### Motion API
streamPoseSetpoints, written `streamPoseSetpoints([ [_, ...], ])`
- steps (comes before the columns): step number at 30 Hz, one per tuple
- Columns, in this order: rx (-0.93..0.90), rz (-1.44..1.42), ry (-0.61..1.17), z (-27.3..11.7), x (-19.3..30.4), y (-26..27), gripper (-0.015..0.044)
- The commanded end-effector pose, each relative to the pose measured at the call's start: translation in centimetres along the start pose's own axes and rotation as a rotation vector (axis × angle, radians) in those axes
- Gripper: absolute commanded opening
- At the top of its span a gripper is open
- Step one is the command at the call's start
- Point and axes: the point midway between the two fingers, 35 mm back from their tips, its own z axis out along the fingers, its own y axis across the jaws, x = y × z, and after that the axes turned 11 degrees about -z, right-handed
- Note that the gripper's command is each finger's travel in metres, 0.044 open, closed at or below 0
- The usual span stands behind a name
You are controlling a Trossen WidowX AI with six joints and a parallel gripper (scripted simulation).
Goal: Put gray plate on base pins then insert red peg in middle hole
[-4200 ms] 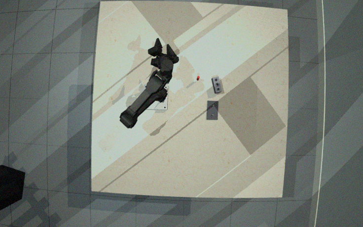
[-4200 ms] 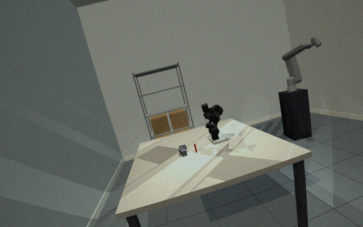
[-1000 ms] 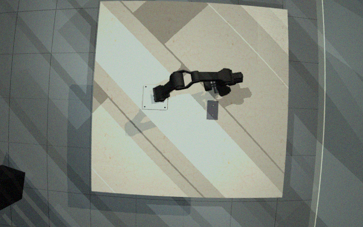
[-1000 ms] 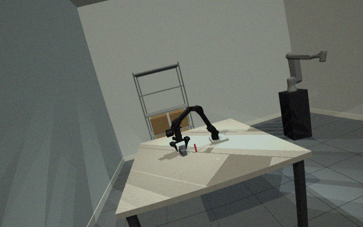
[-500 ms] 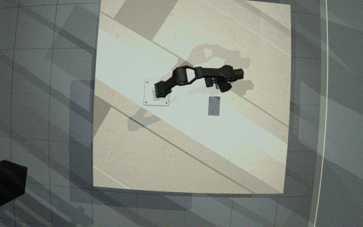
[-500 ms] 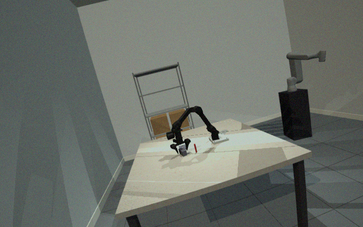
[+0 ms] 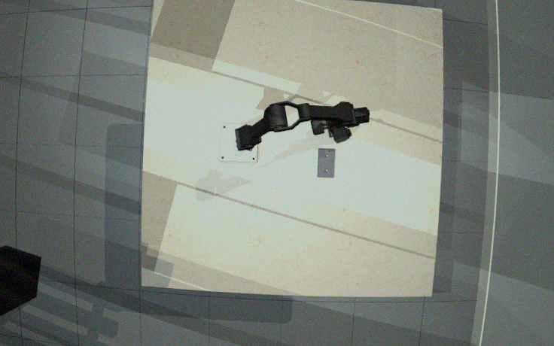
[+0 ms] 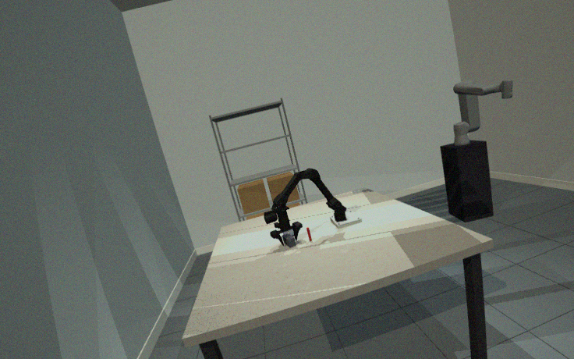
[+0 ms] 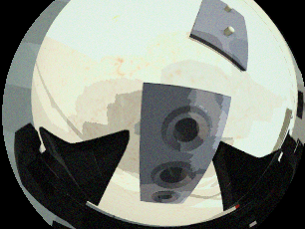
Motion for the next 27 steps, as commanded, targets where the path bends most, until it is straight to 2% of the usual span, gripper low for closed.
streamPoseSetpoints([
  [1,-0.002,0.005,0.000,0.1,0.0,0.0,0.0282],
  [6,-0.002,0.005,0.000,0.1,0.0,0.0,0.0151],
  [12,-0.002,0.005,0.000,0.1,0.0,0.0,0.0111],
  [16,-0.002,0.005,0.000,-0.4,-0.1,0.1,0.0006],
  [27,-0.003,0.005,-0.001,-3.8,-0.4,0.7,0.0000],
])
